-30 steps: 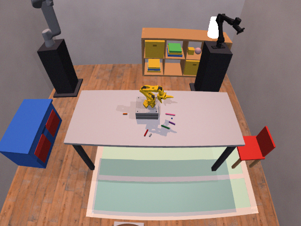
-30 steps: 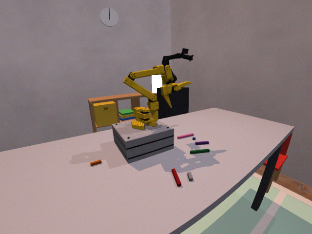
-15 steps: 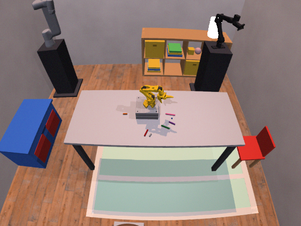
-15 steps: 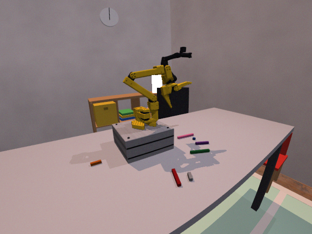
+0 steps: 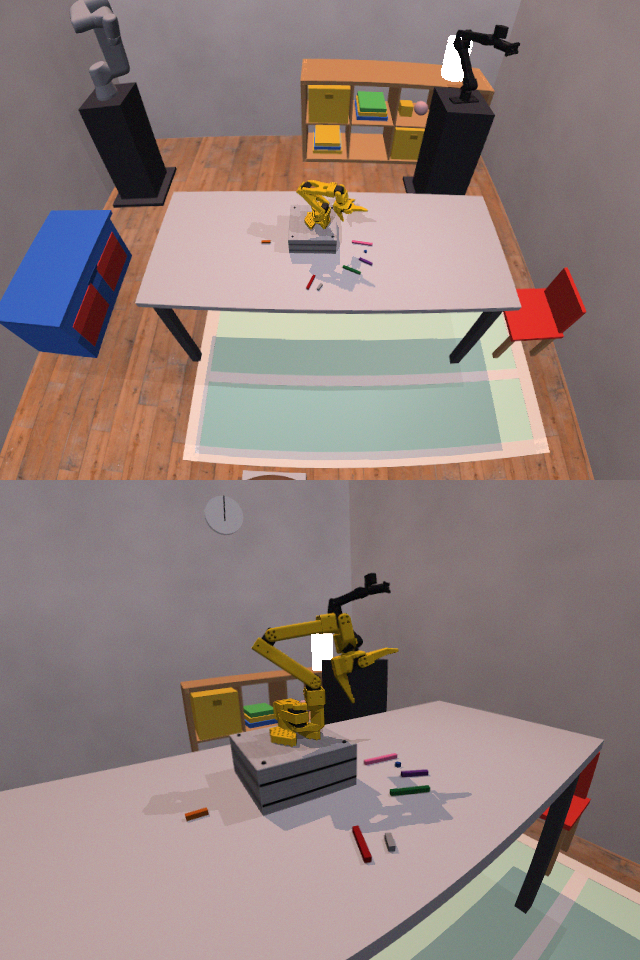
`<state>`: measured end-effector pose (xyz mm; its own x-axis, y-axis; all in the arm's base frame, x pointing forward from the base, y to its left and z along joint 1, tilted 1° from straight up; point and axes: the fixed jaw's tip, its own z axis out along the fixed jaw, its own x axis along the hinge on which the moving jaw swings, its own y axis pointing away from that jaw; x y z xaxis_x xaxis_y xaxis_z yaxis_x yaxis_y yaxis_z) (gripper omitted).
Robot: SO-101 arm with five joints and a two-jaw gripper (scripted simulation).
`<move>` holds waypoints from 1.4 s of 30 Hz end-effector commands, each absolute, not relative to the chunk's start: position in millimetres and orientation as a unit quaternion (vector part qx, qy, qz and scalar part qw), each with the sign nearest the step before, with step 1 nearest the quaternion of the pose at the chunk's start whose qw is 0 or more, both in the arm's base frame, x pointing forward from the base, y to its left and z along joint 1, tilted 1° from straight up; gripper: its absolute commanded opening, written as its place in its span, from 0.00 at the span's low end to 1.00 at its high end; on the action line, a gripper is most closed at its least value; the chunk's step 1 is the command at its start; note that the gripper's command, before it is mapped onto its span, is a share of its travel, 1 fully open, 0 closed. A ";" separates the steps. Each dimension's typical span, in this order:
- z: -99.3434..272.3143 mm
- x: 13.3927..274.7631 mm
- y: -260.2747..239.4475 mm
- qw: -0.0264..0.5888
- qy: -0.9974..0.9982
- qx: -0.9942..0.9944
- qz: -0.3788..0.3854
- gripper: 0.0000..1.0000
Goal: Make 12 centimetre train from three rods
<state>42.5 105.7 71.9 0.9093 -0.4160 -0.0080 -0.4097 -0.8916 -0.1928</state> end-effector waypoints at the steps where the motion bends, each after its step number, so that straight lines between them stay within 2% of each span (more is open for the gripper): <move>1: 69.8 46.1 100.1 0.086 0.233 -0.968 -0.017 1.00; 42: 69.8 50.9 97.9 0.086 0.257 -0.963 -0.019 1.00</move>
<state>51.8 101.4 71.9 0.8685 -0.4955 -0.0080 -0.4876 -0.8515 -0.1928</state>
